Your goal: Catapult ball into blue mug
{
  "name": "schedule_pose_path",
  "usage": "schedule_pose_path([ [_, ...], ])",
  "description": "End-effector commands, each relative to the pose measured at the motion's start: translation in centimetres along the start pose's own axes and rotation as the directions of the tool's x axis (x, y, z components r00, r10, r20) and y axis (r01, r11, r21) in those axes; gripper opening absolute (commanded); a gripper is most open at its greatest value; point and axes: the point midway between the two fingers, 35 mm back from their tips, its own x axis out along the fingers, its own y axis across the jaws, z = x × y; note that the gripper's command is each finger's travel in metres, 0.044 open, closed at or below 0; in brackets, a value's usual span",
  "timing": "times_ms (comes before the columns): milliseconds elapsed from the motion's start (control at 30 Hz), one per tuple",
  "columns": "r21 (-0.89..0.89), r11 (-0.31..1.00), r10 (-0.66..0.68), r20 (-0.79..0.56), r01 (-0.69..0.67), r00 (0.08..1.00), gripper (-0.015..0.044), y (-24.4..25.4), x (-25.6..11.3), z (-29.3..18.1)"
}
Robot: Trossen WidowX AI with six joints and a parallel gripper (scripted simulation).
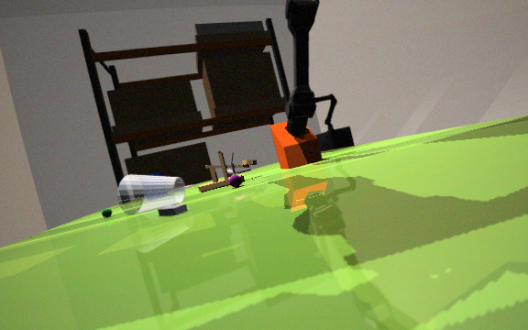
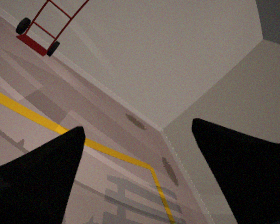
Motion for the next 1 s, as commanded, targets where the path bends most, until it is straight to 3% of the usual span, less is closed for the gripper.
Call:
schedule_pose_path([
  [0,-0.002,1.0,-0.002,-0.002,0.002,1.0,0.0426,0.0,0.0,-0.1],
  [200,-0.072,0.996,-0.056,-0.063,0.051,0.996,0.044,-1.4,0.1,-2.1],
  [600,-0.157,0.987,-0.007,-0.294,-0.041,0.956,0.044,-0.7,0.7,-11.1],
  [967,-0.177,0.977,0.01,-0.526,-0.122,0.85,0.044,-1.6,-0.8,-20.4],
])
